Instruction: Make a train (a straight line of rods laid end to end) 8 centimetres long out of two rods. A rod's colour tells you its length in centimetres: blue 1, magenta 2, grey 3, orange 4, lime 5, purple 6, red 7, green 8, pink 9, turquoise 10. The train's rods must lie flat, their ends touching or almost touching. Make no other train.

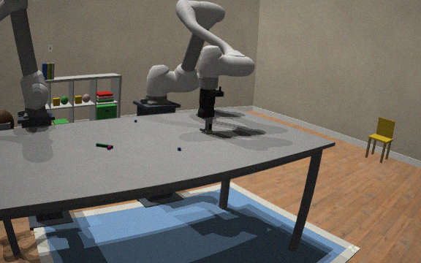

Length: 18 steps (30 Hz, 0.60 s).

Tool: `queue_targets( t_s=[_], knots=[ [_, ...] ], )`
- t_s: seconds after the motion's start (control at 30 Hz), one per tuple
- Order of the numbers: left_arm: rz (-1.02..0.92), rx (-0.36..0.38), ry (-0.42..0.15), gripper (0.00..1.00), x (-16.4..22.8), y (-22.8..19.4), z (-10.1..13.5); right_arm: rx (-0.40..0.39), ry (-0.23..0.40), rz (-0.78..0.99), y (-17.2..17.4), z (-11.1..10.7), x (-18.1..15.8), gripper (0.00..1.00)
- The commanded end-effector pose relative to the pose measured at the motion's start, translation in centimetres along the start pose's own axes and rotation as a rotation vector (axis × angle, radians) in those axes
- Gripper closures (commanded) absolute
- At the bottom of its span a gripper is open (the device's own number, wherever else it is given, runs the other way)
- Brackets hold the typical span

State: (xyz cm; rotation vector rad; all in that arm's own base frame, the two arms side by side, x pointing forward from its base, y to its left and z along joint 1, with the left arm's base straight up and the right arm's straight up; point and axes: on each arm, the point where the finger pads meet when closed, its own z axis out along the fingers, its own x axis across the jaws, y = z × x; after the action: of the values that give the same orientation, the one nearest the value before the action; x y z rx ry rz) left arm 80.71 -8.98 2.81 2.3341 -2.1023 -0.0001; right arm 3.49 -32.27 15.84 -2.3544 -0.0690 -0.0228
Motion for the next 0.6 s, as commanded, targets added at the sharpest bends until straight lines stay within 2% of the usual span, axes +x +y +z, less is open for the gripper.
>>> queue_targets(
  t_s=[0.0, 0.57],
  knots=[
    [0.0, 0.001, 0.0, 0.76, 0.0, -0.04, 0.21, -0.001, 0.0, 0.0, -0.01, -0.04, 0.01, 0.0],
    [0.0, 0.001, 0.0, 0.76, 0.0, -0.04, 0.51, -0.001, 0.0, 0.0, -0.01, -0.04, 0.01, 0.0]
  ],
)
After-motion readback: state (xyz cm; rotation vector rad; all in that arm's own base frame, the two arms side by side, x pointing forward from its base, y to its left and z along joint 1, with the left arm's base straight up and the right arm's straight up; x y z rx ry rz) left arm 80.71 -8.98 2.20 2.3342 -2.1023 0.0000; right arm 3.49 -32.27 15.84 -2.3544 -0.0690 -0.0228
